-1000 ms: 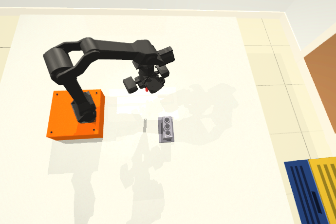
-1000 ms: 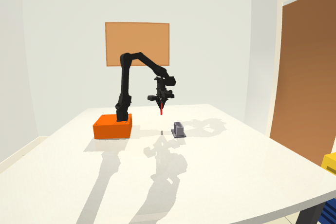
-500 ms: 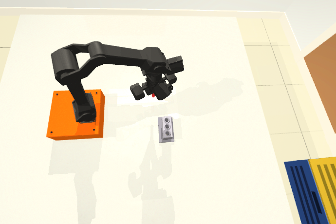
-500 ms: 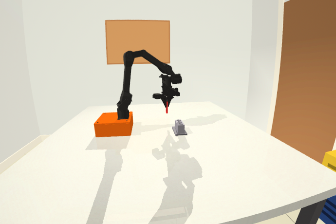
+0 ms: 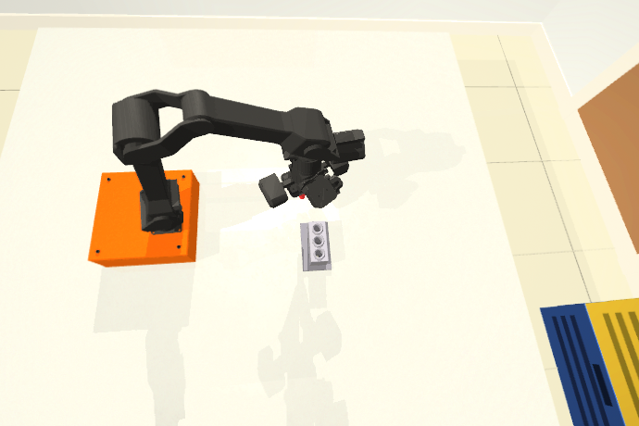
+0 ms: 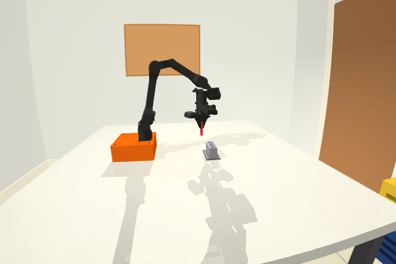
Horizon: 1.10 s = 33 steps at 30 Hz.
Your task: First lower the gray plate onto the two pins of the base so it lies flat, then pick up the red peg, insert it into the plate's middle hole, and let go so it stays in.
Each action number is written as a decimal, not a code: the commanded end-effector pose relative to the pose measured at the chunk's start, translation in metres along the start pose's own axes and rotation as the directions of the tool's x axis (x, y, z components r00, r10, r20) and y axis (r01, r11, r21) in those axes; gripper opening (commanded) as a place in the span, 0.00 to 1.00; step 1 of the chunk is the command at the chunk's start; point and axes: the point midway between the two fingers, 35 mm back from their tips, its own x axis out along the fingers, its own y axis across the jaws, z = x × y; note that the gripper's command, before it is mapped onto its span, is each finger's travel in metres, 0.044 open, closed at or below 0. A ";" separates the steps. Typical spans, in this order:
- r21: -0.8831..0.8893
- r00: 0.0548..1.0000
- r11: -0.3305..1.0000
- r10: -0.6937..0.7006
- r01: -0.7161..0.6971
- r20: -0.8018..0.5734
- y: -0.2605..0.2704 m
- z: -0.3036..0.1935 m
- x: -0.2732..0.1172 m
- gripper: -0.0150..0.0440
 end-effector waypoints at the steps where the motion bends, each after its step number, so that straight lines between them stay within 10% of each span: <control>1: -0.004 1.000 1.000 -0.006 0.006 -0.001 0.000 0.013 0.001 0.25; 33: -0.004 1.000 1.000 -0.006 0.006 0.010 -0.018 0.111 0.000 0.25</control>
